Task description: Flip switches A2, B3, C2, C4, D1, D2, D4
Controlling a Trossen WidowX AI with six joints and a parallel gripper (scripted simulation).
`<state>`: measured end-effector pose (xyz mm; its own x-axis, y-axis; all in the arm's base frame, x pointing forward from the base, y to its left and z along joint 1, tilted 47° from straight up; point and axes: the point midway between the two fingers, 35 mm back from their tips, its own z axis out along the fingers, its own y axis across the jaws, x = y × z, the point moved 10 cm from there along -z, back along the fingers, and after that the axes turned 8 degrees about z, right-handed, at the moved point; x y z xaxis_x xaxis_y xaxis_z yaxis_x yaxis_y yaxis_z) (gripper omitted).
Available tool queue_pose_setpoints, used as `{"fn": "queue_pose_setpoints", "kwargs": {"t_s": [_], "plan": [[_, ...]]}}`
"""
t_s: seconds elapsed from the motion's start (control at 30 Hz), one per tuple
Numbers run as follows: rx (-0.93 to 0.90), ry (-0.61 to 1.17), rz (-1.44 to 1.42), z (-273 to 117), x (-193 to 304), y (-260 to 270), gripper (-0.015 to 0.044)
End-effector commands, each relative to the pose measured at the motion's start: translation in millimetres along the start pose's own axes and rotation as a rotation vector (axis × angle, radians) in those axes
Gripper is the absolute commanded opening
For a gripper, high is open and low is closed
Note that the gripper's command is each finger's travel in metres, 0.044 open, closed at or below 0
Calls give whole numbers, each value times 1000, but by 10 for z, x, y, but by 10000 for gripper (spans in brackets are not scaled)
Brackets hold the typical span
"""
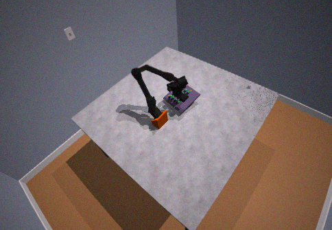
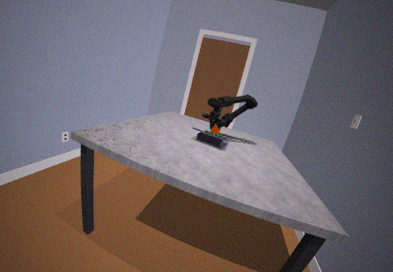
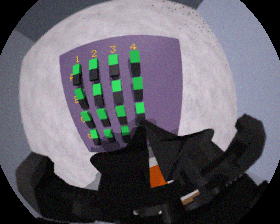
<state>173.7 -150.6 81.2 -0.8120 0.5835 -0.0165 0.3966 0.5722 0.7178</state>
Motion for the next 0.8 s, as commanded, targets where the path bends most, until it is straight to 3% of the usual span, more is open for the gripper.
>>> {"fn": "queue_pose_setpoints", "kwargs": {"t_s": [0.0, 0.77], "plan": [[-8, 8, 12, 70, 15, -11, 0], [-8, 8, 12, 160, 18, -10, 0]]}}
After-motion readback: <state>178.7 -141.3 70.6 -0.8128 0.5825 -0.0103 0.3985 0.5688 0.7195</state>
